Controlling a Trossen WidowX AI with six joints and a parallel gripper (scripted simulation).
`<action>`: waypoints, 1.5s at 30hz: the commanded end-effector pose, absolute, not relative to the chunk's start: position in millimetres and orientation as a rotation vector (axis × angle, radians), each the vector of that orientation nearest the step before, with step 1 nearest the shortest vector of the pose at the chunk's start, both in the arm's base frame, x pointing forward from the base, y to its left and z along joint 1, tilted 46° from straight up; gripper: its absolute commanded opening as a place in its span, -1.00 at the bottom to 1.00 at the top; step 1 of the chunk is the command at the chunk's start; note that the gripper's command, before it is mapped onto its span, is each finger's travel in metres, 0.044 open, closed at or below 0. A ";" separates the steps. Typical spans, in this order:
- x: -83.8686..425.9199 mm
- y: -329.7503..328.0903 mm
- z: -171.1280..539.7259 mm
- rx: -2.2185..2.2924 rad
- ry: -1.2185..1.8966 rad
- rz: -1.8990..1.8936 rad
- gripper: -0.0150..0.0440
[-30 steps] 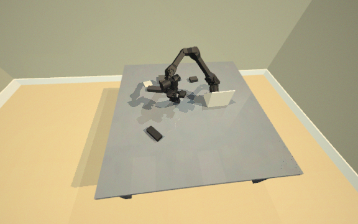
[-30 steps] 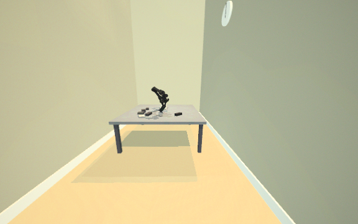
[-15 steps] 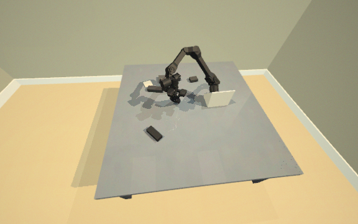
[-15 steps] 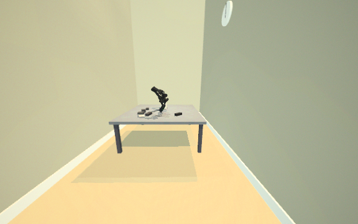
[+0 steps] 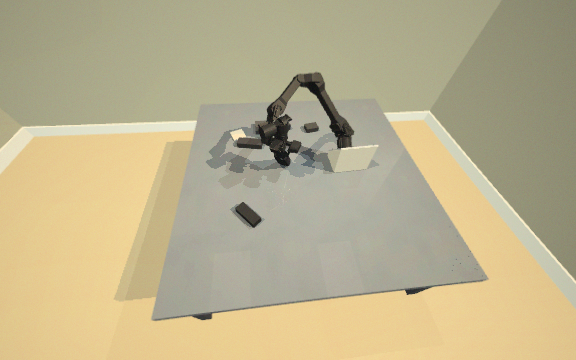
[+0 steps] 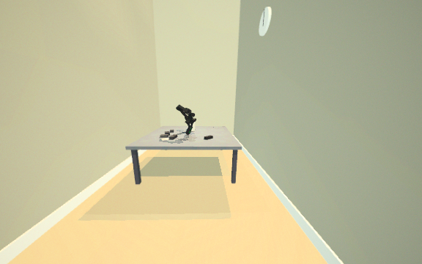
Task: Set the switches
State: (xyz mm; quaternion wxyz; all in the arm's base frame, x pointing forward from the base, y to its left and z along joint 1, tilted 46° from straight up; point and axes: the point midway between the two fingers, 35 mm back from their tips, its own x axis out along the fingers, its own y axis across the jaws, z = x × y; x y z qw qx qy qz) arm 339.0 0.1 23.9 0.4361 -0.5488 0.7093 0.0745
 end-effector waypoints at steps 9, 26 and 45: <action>332.5 -5.3 32.5 -1.377 1.771 0.185 0.65; 325.2 -11.8 42.4 -1.377 1.771 0.185 0.65; 313.0 -24.3 57.5 -1.378 1.772 0.185 0.65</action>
